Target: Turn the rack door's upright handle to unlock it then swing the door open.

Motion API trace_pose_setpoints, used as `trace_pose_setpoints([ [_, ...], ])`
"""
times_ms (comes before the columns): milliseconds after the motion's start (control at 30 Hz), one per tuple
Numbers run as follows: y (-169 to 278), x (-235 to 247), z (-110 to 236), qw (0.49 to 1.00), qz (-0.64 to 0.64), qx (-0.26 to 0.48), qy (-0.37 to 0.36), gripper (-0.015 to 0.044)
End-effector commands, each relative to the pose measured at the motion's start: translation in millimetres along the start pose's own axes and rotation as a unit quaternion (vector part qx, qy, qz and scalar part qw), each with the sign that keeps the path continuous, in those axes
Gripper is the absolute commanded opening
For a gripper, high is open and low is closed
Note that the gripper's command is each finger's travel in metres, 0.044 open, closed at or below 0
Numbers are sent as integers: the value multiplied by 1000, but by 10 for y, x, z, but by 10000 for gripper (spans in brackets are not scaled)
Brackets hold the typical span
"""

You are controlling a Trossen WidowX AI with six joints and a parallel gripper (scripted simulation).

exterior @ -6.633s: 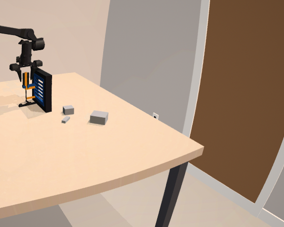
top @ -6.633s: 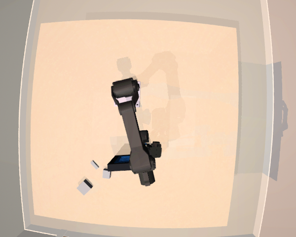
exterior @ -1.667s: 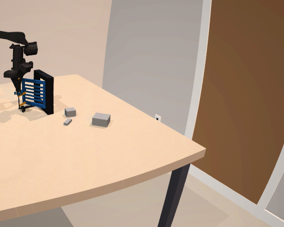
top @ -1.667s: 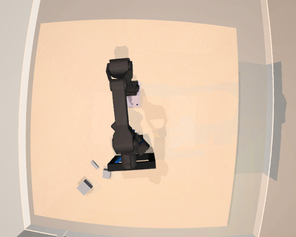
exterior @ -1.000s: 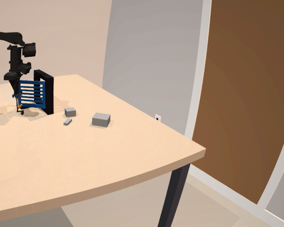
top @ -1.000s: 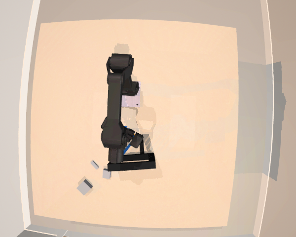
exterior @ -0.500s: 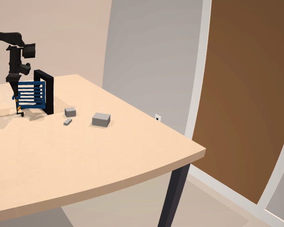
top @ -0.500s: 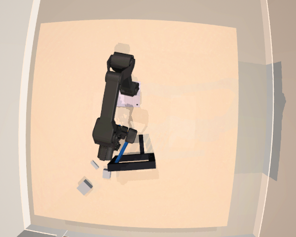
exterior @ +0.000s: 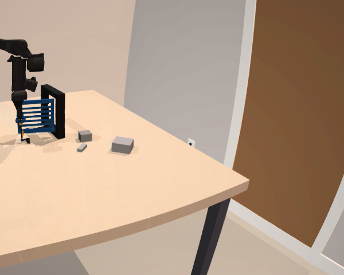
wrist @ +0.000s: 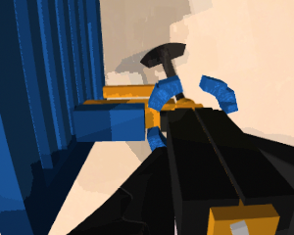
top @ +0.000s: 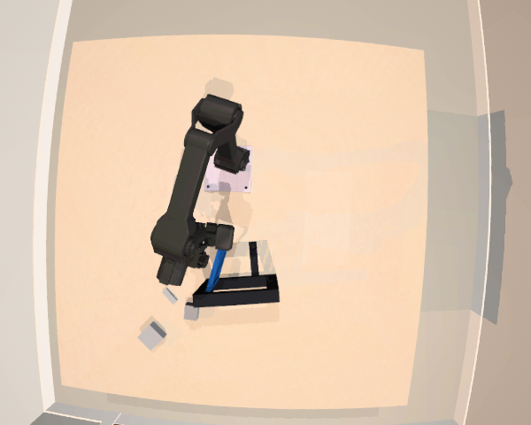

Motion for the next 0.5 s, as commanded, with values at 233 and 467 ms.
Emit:
trace_pose_setpoints([
  [233, -43, -217, -5, 997, 80, 1, 2, 25],
  [467, -79, -360, -4, 992, 127, 1, 2, 25],
])
Point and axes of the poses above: the point midway between the two fingers, 35 mm back from their tips, its own z axis back along the fingers, its own x axis across the jaws, y = z × x, the point moved 1 cm from there along z, back along the fingers, and after that the axes turned 6 degrees about z, right-handed, at the moved point
